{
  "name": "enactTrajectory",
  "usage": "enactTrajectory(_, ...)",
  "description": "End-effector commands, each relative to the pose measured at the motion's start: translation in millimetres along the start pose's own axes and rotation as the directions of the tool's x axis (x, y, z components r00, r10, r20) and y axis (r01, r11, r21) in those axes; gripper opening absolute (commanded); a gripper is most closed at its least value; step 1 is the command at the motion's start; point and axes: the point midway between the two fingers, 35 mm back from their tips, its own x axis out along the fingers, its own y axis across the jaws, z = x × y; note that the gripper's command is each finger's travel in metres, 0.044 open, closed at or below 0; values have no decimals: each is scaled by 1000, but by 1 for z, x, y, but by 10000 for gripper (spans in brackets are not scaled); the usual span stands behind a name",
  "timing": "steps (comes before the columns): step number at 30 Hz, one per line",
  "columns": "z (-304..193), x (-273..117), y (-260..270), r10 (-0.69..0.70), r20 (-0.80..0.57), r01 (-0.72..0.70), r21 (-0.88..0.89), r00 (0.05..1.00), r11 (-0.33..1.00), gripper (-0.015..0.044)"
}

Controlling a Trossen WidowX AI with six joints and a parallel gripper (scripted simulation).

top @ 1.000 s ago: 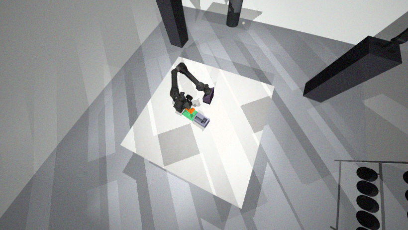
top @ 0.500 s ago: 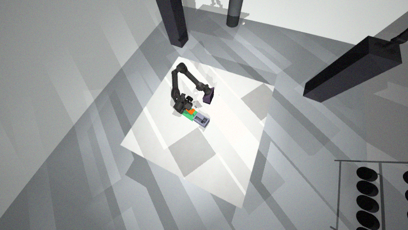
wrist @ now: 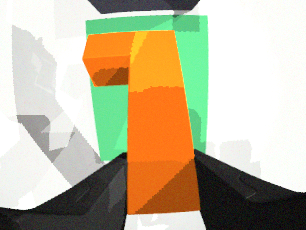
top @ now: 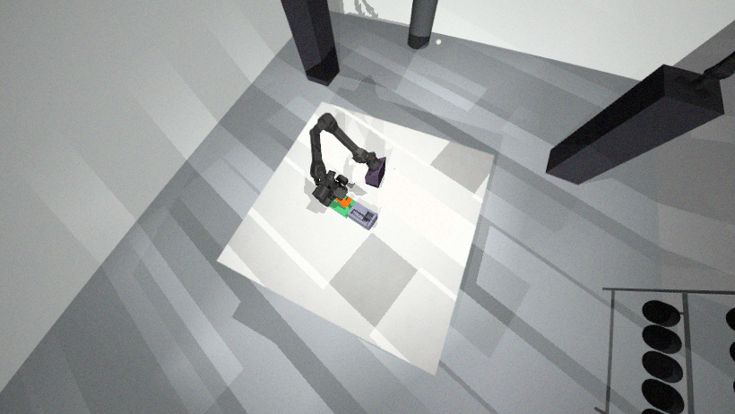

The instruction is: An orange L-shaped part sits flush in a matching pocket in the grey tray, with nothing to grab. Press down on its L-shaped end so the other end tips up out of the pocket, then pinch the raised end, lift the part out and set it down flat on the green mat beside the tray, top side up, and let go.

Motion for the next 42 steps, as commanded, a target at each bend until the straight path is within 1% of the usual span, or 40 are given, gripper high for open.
enactTrajectory(1, 0, 7, 2, 3, -4, -3, -9, 1000, 1000, 0)
enactTrajectory(14, 0, 28, 2, 2, -6, -2, -9, 1000, 1000, 0)
enactTrajectory(30, -1, 28, 2, 2, -8, -2, -4, 1000, 1000, 0)
enactTrajectory(39, -1, 28, 2, 2, -8, -2, -4, 1000, 1000, 236)
enactTrajectory(42, 1, 15, 0, 3, -2, -3, -4, 1000, 1000, 315)
